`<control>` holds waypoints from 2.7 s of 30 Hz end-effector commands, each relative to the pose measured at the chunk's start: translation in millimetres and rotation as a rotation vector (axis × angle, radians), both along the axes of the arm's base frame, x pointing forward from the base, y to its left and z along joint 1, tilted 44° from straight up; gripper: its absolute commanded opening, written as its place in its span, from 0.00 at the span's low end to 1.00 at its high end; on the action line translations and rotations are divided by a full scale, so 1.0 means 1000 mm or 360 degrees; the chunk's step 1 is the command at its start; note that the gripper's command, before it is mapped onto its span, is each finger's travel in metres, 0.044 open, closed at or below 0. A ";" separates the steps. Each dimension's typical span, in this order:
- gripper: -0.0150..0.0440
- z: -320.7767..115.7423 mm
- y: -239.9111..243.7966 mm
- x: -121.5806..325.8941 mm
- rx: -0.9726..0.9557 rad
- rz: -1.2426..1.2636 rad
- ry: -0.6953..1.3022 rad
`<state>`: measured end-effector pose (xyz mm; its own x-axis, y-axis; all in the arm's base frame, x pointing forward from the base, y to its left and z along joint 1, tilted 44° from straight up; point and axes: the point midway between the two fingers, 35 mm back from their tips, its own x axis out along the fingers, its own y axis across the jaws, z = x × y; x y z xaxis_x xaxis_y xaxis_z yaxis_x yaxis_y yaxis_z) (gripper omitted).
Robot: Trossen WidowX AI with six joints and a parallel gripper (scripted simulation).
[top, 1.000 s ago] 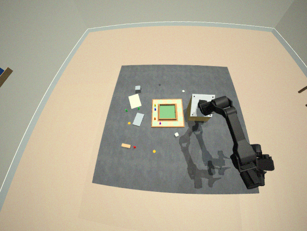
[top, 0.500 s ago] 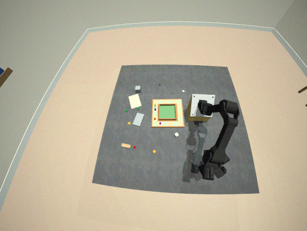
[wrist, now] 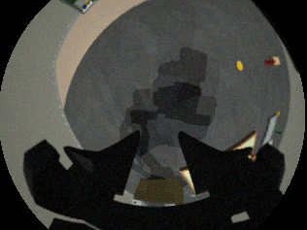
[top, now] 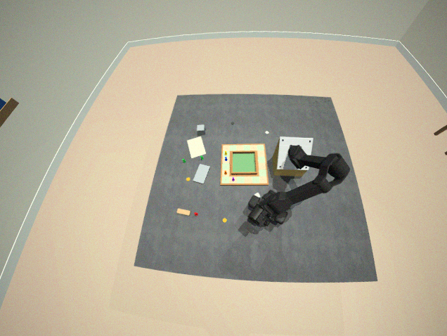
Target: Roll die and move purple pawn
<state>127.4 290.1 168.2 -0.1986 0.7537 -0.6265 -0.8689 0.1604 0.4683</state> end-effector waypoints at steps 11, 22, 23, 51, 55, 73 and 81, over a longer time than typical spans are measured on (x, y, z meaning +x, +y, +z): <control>0.72 -0.077 -0.068 0.049 -0.0260 -0.0699 0.0396; 0.72 -0.089 -0.057 0.048 -0.0260 -0.0699 0.0397; 0.72 -0.090 -0.056 0.048 -0.0260 -0.0699 0.0397; 0.43 -0.111 -0.036 0.046 -0.0259 -0.0699 0.0399; 0.39 -0.111 -0.036 0.046 -0.0259 -0.0699 0.0399; 0.25 -0.074 -0.069 0.057 -0.0278 -0.0693 0.0377; 0.25 -0.039 -0.099 0.061 -0.0276 -0.0696 0.0386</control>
<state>188.5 202.9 113.4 -0.0433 0.6823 -0.7298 -0.5697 0.5832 0.5791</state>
